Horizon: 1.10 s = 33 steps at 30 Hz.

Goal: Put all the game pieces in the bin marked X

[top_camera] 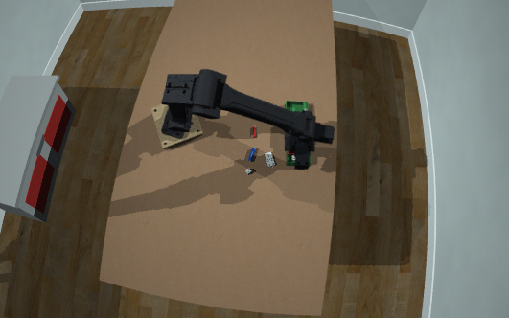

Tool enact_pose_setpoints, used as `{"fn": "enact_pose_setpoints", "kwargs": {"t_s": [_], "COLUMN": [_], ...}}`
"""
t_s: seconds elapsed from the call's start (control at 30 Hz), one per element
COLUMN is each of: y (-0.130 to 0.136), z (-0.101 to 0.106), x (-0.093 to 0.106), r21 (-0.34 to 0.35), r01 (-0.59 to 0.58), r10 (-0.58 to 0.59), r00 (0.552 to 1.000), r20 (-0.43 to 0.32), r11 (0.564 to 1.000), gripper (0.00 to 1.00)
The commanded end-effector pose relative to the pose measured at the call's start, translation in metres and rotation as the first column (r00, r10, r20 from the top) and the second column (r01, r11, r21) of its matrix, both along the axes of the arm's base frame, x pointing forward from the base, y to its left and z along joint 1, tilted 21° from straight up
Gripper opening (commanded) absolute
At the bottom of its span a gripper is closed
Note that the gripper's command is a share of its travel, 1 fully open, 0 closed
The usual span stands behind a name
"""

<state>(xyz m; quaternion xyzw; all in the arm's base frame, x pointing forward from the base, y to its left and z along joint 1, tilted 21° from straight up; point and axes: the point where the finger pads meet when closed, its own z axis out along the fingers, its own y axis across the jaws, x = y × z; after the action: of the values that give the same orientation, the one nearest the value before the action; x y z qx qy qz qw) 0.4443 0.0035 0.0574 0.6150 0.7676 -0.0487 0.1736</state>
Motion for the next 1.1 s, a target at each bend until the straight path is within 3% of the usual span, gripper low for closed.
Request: {"fn": "enact_pose_setpoints", "kwargs": {"t_s": [0.0,0.3,0.5,0.7,0.73,0.83,1.0,1.07], "y": [-0.006,-0.007,0.001,0.011,0.010,0.013,0.014,0.015], "z": [0.012,0.012,0.037,0.036,0.032,0.047,0.047,0.056], "x": [0.009,0.009,0.018,0.016,0.005,0.015,0.013,0.013], "r21": [0.004,0.004,0.011,0.010,0.007,0.011,0.008,0.010], "r01": [0.002,0.002,0.007,-0.006,-0.005,-0.006,-0.005,-0.005], "r10": [-0.002,-0.002,-0.008,0.005,0.005,0.005,0.005,0.005], "r00": [0.999,0.999,0.998,0.998,0.999,0.998,0.998,0.998], "r20": [0.039,0.039,0.069,0.055,0.041,0.070,0.055,0.070], "r11": [1.000,1.000,1.000,1.000,1.000,1.000,1.000,1.000], "gripper": [0.30,0.30,0.30,0.30,0.30,0.30,0.30,0.30]}}
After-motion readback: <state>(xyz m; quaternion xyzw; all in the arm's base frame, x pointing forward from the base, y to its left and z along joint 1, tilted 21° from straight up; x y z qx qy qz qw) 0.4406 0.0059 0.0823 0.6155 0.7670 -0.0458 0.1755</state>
